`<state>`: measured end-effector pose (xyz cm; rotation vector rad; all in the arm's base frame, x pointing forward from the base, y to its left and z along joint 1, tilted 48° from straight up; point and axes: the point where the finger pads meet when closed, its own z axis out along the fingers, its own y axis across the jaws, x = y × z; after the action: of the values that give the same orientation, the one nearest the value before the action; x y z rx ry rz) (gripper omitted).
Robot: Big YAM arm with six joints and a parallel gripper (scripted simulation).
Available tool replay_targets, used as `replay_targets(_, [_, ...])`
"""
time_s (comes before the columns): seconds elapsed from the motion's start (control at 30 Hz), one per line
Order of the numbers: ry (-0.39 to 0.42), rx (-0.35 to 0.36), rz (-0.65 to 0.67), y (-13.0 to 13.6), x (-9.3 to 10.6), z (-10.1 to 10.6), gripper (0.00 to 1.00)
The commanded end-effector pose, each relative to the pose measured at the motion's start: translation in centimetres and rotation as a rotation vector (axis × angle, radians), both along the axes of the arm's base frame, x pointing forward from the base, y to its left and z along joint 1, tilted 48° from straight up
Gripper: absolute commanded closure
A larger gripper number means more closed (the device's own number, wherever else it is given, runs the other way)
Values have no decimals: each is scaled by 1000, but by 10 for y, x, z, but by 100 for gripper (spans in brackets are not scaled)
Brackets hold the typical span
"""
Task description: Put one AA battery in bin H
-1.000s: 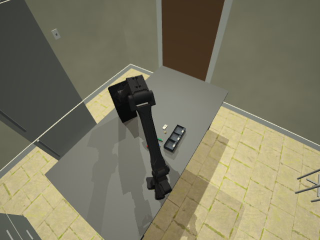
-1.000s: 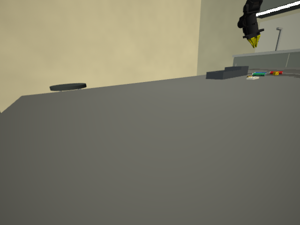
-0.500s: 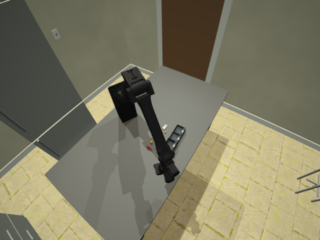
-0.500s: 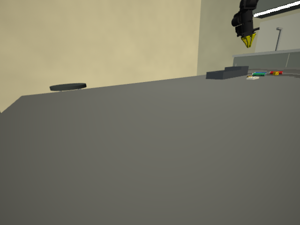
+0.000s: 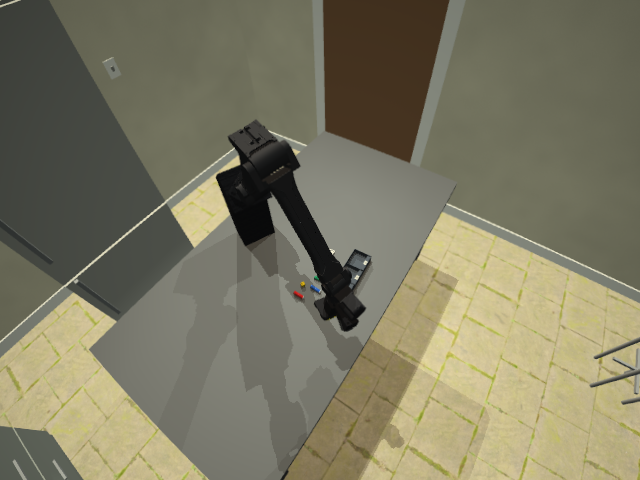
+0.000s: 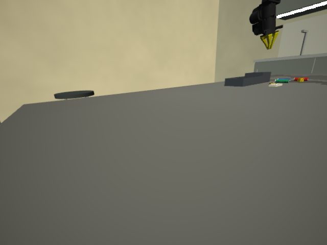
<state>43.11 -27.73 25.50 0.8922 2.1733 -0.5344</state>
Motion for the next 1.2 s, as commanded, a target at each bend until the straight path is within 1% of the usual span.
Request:
replay_targets(0.0, [-11, -42, 91, 31, 2, 7, 91])
replay_targets(0.1, [-22, -32, 74, 50, -2, -5, 91])
replay_targets(0.17, [-22, -32, 74, 50, -2, -5, 91])
replay_targets(0.2, [7, -52, 138, 58, -3, -9, 91])
replay_targets(0.23, [15, -57, 159, 65, -5, -14, 91])
replay_targets(0.3, [17, -60, 155, 78, -8, -23, 91])
replay_targets(0.33, [5, -48, 141, 83, -10, -26, 91])
replay_targets(0.37, [33, -69, 205, 91, -12, -31, 91])
replay_targets(0.4, [42, -76, 225, 97, -14, -35, 91])
replay_targets(0.5, [31, -65, 208, 114, -21, -47, 91])
replay_targets(0.53, [59, -88, 270, 121, -23, -52, 91])
replay_targets(0.57, [67, -96, 291, 127, -26, -57, 91])
replay_targets(0.63, [61, -89, 279, 139, -32, -66, 91])
replay_targets(0.73, [56, -85, 275, 143, -34, -69, 91])
replay_targets(0.77, [83, -107, 338, 150, -37, -74, 91])
replay_targets(0.8, [91, -115, 360, 155, -41, -79, 91])
replay_targets(0.9, [81, -105, 342, 169, -50, -91, 91])
replay_targets(0.93, [107, -129, 405, 175, -54, -96, 91])
replay_targets(0.97, [115, -139, 425, 180, -58, -101, 91])
replay_targets(1.03, [104, -128, 408, 191, -66, -111, 91])
replay_targets(1.07, [105, -127, 409, 193, -68, -113, 91])
replay_targets(1.1, [130, -154, 470, 198, -72, -119, 91])
replay_targets(1.17, [138, -164, 489, 207, -81, -129, 91])
